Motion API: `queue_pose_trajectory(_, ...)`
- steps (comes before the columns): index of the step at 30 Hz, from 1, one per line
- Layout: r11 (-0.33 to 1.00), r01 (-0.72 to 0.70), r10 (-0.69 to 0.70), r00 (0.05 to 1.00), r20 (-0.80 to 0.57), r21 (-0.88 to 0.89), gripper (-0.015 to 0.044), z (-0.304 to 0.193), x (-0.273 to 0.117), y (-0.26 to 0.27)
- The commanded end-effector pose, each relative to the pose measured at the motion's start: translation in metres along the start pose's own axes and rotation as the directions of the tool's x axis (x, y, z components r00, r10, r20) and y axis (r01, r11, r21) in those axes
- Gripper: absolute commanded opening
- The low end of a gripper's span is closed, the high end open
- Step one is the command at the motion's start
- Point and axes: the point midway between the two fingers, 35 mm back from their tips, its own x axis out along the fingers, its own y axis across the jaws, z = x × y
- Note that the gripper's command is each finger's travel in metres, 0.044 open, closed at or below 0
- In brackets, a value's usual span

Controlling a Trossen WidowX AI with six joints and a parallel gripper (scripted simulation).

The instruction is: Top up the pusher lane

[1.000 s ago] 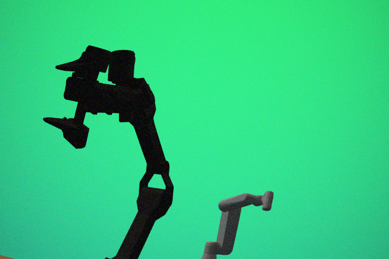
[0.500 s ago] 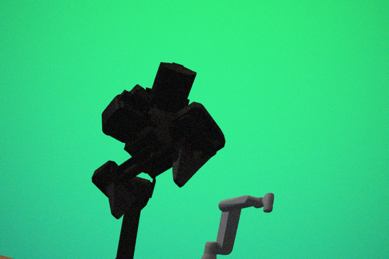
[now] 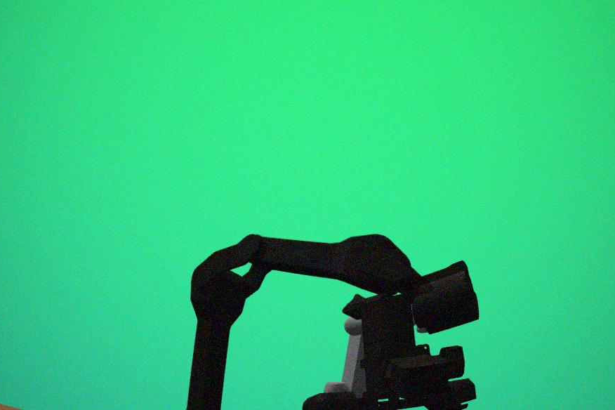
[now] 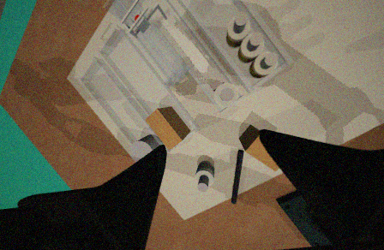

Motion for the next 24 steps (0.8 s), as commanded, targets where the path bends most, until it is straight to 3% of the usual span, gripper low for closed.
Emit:
queue_pose_trajectory(1,0.967,0.030,-0.064,0.990,-0.128,-0.253,0.0440,-0.059,0.024,0.026)
queue_pose_trajectory(6,0.862,0.035,-0.164,0.963,-0.213,-0.506,0.0440,-0.123,0.042,0.041)
queue_pose_trajectory(13,0.857,0.034,-0.168,0.962,-0.215,-0.515,0.0440,-0.131,0.040,0.037)
queue_pose_trajectory(18,0.857,0.034,-0.168,0.962,-0.215,-0.515,0.0440,-0.138,0.069,0.032)
queue_pose_trajectory(24,0.857,0.034,-0.168,0.962,-0.215,-0.515,0.0440,-0.139,0.071,0.031)
